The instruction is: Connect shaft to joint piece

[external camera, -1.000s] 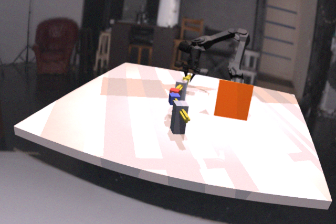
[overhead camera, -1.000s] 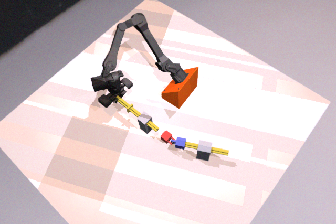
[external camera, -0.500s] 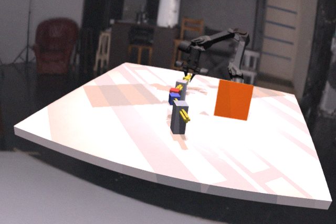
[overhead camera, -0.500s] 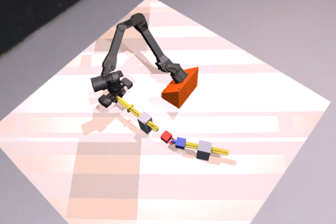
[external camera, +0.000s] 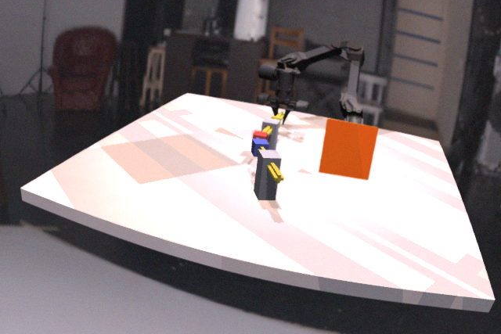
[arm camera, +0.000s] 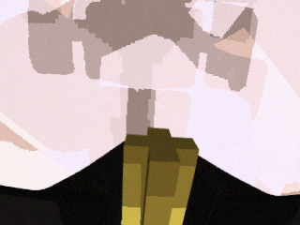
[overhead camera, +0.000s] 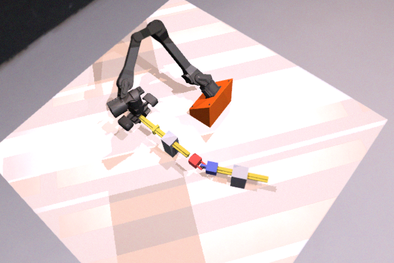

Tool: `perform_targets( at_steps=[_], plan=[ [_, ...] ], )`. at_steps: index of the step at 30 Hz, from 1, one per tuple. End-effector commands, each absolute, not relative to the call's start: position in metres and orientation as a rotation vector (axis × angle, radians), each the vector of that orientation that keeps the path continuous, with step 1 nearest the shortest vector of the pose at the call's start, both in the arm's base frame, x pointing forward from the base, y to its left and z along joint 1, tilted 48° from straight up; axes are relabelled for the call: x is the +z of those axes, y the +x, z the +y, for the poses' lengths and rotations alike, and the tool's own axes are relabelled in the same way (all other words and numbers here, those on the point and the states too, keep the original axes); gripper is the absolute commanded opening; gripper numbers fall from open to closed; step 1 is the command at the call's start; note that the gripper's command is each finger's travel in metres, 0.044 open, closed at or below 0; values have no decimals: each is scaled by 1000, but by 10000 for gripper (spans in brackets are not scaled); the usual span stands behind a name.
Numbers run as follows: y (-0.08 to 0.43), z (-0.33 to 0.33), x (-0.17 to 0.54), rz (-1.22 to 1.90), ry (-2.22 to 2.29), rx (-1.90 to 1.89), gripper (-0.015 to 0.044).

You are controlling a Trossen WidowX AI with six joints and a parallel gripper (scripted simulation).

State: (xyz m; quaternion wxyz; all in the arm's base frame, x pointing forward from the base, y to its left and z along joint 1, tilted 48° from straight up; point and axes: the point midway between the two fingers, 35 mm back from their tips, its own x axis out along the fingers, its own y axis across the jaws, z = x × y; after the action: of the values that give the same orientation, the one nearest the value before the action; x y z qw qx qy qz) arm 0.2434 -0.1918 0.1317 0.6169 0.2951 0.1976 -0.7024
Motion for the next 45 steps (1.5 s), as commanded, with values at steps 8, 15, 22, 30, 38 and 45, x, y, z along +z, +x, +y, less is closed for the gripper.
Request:
perform_targets(
  at_steps=[8,15,22,30,38,45],
  plan=[
    [246,-181,118,466,680,-1634,0],
    [248,-174,110,467,679,-1636,0],
    [250,-167,102,468,679,-1637,0],
    [252,-159,93,468,680,-1637,0],
    [252,-159,93,458,677,-1640,0],
    [252,-159,93,458,677,-1640,0]
  ],
)
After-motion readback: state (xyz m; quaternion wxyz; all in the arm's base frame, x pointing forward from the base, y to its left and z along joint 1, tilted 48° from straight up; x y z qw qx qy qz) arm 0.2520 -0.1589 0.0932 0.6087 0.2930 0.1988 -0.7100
